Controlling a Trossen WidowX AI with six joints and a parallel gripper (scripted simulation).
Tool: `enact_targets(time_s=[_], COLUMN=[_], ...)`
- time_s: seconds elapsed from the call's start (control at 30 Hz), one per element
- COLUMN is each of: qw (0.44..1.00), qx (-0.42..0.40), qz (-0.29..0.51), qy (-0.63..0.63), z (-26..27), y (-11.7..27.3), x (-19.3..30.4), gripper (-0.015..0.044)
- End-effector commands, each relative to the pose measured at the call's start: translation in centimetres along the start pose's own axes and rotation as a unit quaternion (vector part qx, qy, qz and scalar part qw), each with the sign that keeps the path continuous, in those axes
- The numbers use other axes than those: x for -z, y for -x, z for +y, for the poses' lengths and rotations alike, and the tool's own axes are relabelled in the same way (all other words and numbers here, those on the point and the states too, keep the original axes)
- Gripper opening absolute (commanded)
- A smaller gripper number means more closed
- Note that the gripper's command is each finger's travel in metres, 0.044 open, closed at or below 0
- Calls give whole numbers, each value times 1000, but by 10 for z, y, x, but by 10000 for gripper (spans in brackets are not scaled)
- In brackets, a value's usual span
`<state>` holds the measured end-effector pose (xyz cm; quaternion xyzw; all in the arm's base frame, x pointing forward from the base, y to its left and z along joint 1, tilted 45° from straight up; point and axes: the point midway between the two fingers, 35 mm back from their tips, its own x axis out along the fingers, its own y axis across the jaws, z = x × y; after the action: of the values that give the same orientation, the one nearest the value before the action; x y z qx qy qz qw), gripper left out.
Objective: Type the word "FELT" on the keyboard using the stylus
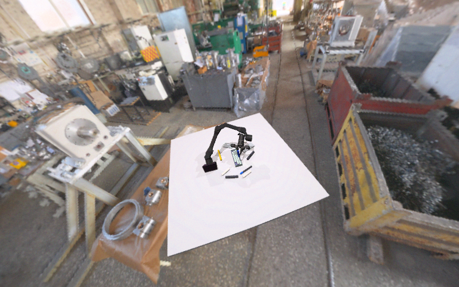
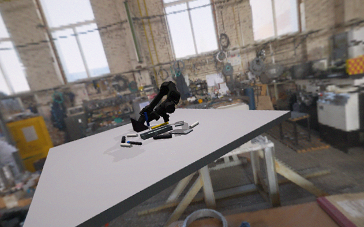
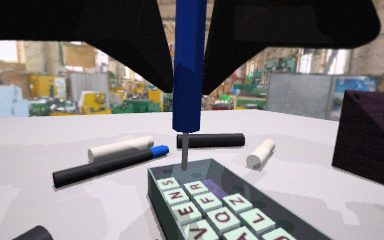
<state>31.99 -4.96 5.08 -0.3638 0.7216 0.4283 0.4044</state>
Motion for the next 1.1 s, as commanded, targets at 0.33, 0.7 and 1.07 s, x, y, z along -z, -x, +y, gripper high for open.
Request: enact_targets(time_s=[0.33, 0.7, 1.07], qw=[1000, 1000, 1000], qx=[-1, -2, -2], qz=[1, 3, 3], qy=[2, 6, 6], z=[14, 49, 50], y=[2, 4, -6], x=[1, 4, -13], gripper=[0, 0, 0])
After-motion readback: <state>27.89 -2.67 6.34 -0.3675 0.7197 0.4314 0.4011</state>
